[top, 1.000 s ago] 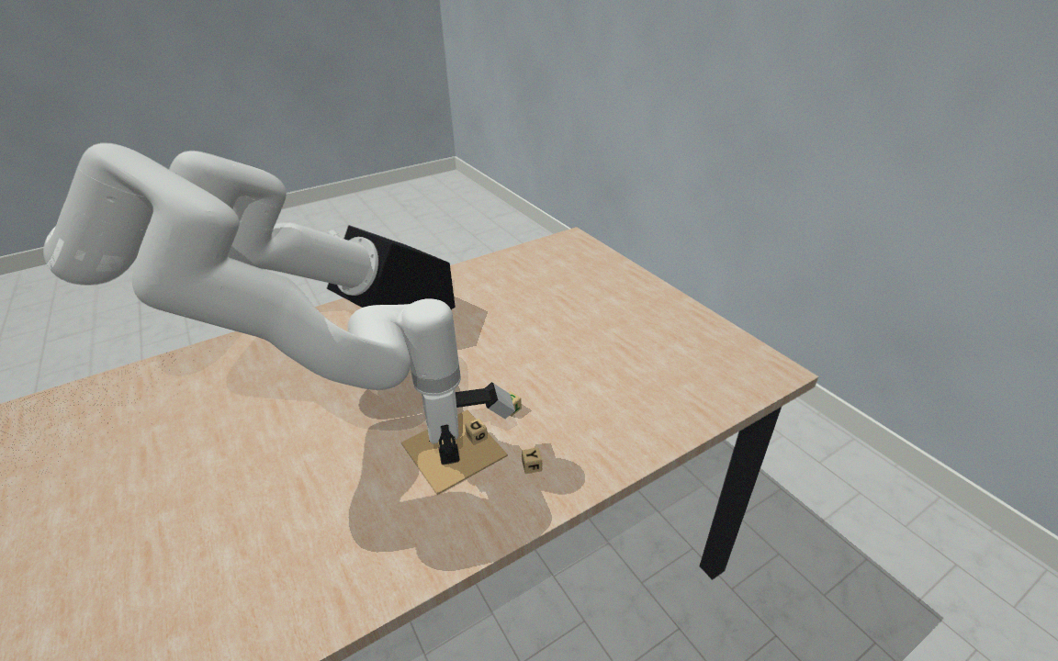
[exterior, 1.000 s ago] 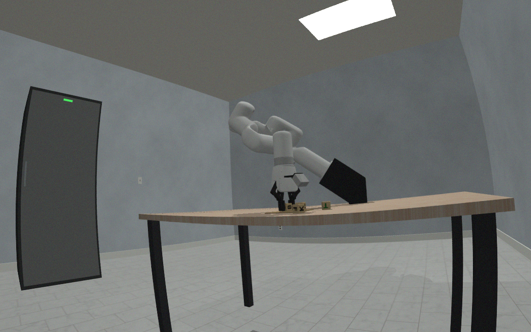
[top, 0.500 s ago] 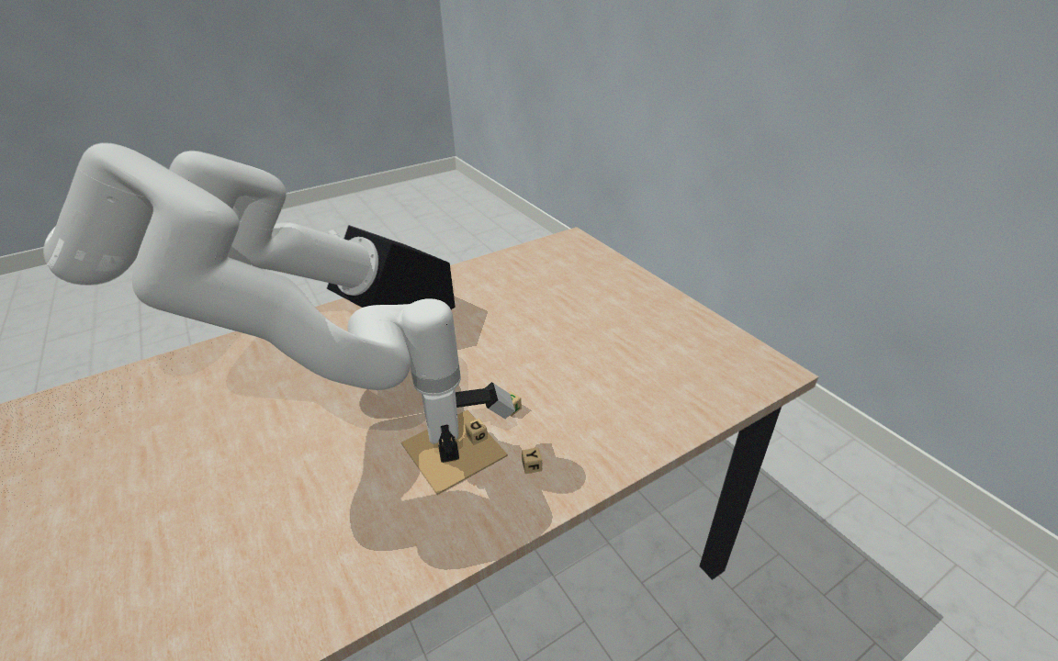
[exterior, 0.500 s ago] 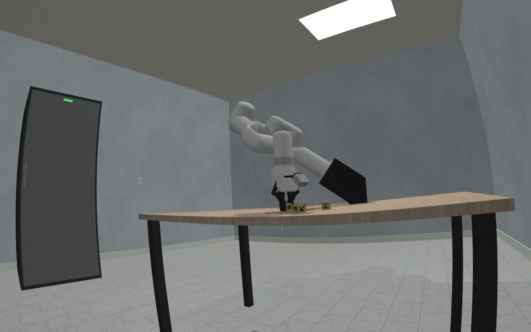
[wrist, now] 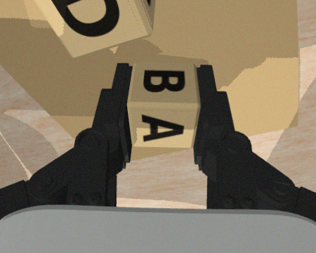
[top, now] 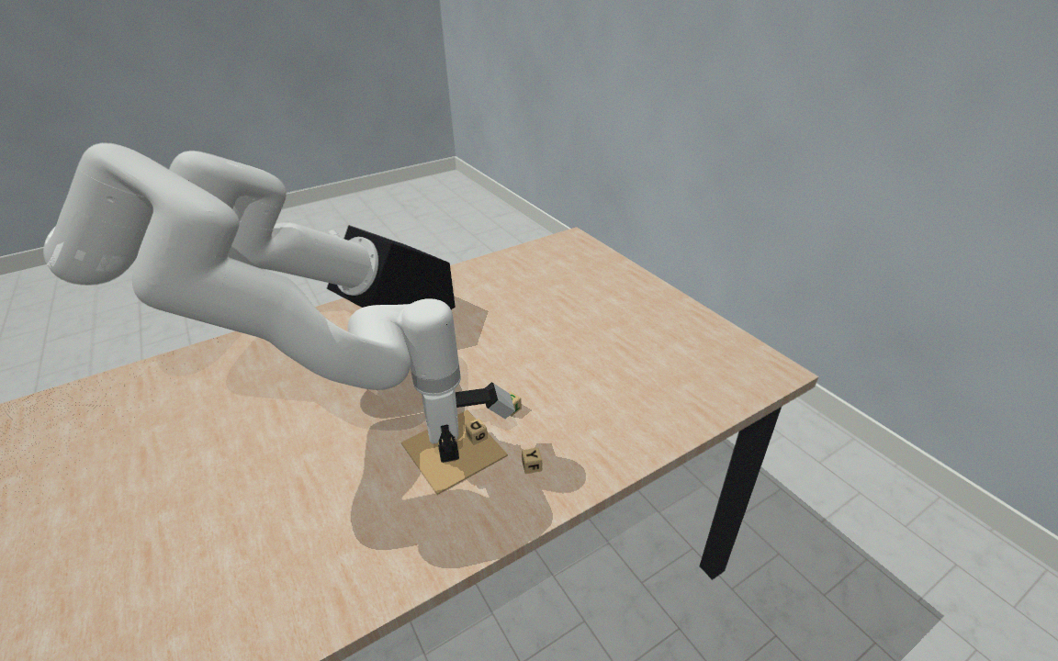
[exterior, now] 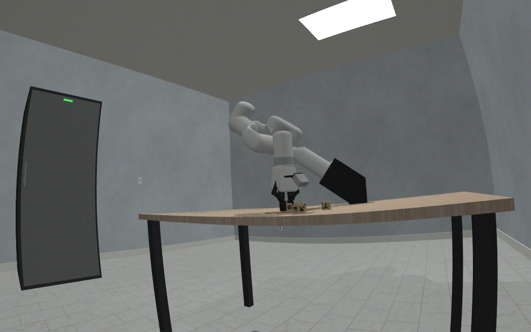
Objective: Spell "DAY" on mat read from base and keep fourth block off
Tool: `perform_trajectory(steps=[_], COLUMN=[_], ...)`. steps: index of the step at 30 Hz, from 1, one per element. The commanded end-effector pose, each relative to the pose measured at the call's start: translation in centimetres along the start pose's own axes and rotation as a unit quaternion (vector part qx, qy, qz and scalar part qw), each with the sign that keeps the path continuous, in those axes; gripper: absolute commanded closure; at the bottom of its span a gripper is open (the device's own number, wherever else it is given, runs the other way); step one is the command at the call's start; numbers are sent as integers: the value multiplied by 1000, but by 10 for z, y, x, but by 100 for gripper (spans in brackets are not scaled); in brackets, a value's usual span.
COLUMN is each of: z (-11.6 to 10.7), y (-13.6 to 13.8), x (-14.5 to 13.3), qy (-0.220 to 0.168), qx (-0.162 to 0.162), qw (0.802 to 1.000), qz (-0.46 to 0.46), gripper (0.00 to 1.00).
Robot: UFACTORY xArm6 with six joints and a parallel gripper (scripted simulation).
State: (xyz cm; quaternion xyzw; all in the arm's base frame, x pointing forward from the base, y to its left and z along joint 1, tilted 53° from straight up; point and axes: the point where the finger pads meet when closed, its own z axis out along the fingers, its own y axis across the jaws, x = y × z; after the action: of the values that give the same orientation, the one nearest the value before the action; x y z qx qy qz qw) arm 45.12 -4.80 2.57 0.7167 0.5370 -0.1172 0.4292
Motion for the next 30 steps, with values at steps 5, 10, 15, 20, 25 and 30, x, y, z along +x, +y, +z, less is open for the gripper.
perform_trajectory(steps=[5, 10, 15, 20, 25, 30], z=[-1, -1, -1, -4, -28, -50], y=[1, 1, 1, 1, 1, 1], x=[1, 1, 1, 1, 0, 0], qy=[1, 1, 1, 1, 1, 1], qx=[-1, -1, -1, -1, -1, -1], qw=[1000, 1000, 1000, 1000, 1000, 1000], qz=[0, 0, 0, 0, 0, 0], gripper=[73, 73, 73, 73, 73, 73])
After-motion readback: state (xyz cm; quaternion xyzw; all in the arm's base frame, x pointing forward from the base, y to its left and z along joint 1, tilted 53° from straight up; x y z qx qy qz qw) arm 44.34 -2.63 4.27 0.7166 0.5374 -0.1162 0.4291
